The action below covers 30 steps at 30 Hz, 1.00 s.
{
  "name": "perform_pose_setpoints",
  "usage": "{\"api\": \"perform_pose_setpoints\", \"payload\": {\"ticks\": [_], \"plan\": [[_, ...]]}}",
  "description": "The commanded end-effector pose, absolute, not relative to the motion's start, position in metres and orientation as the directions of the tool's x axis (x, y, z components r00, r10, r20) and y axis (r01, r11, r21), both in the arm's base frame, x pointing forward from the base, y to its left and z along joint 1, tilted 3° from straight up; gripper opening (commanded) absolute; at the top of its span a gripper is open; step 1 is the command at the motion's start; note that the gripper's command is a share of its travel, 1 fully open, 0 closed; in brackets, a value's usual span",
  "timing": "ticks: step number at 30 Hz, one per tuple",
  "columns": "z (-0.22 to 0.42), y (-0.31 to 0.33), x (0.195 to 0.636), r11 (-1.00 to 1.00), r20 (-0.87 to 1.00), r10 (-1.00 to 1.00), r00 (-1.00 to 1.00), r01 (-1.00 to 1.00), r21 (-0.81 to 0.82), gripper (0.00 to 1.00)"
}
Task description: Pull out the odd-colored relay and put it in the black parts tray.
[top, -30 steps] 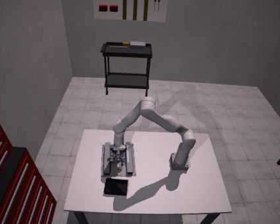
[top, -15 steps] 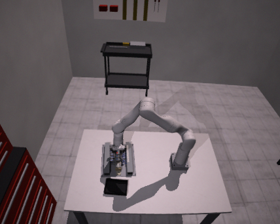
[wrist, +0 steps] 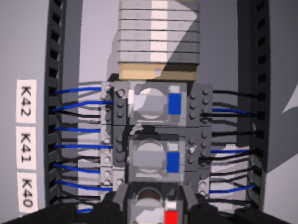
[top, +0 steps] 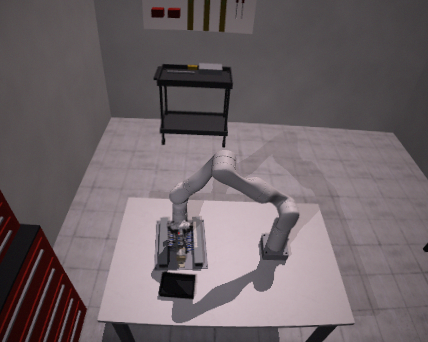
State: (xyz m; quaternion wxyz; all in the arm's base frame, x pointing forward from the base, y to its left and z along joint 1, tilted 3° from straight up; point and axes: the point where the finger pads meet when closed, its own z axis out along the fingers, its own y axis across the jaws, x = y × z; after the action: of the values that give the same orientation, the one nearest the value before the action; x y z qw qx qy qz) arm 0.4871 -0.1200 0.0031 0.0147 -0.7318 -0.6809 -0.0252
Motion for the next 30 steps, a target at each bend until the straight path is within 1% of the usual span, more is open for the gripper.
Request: {"api": "perform_pose_setpoints", "payload": {"ticks": [1, 30], "plan": [[0.0040, -0.1202, 0.4878, -0.072, 0.057, 0.996, 0.071, 0.997, 0.011, 0.00], [0.0041, -0.1203, 0.4890, -0.070, 0.057, 0.996, 0.071, 0.997, -0.032, 0.00]]}}
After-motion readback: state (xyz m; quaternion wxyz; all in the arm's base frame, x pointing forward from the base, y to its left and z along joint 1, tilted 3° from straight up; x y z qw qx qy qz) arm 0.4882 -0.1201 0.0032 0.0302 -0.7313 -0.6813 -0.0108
